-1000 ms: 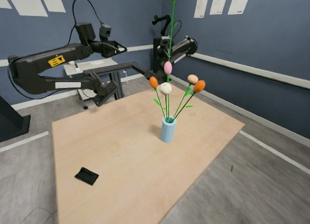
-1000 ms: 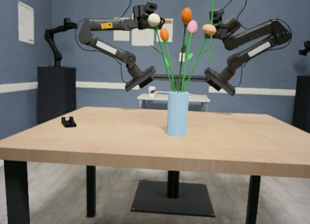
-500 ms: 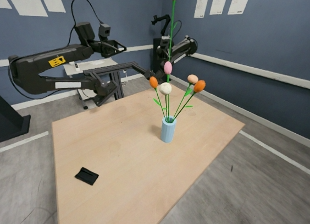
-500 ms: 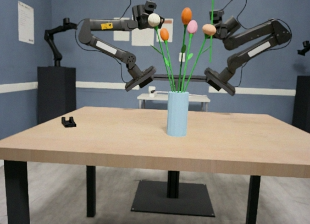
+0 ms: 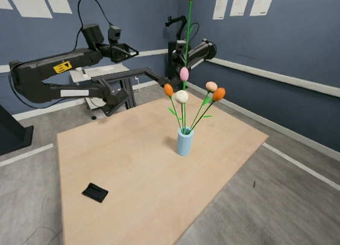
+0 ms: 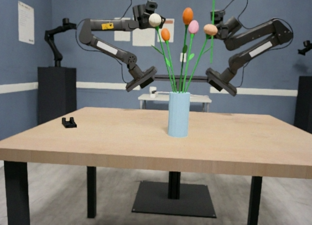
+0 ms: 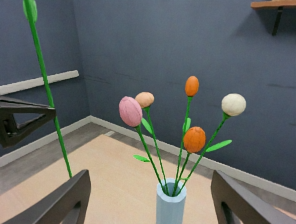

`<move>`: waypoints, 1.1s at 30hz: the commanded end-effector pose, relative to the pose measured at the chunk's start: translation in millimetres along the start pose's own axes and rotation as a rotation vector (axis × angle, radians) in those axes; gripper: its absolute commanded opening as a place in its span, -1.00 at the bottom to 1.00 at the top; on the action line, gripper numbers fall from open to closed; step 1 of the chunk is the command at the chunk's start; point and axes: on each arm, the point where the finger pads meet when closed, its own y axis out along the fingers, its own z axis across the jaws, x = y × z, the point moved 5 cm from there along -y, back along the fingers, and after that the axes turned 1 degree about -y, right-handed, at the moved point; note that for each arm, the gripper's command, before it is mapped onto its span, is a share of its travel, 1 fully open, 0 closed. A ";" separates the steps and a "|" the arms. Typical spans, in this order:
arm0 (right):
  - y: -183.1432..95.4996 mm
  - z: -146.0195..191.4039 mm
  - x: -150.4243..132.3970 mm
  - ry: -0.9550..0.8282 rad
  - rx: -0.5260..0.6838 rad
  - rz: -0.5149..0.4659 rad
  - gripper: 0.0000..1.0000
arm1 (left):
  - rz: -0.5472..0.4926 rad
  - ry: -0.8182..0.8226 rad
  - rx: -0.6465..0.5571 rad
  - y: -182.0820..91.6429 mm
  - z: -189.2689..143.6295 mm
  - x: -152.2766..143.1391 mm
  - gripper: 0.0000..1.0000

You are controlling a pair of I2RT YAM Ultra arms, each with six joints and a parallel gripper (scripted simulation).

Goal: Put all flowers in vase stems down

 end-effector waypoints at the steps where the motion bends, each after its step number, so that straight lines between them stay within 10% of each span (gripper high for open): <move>1: -0.8 5.0 -3.3 -0.025 0.008 -0.003 0.40 | -0.026 -0.040 -0.007 5.8 -4.3 15.8 -1.00; 33: -0.8 5.0 -3.3 -0.025 0.008 -0.003 0.40 | -0.014 -0.022 -0.070 17.3 -27.7 13.0 -1.00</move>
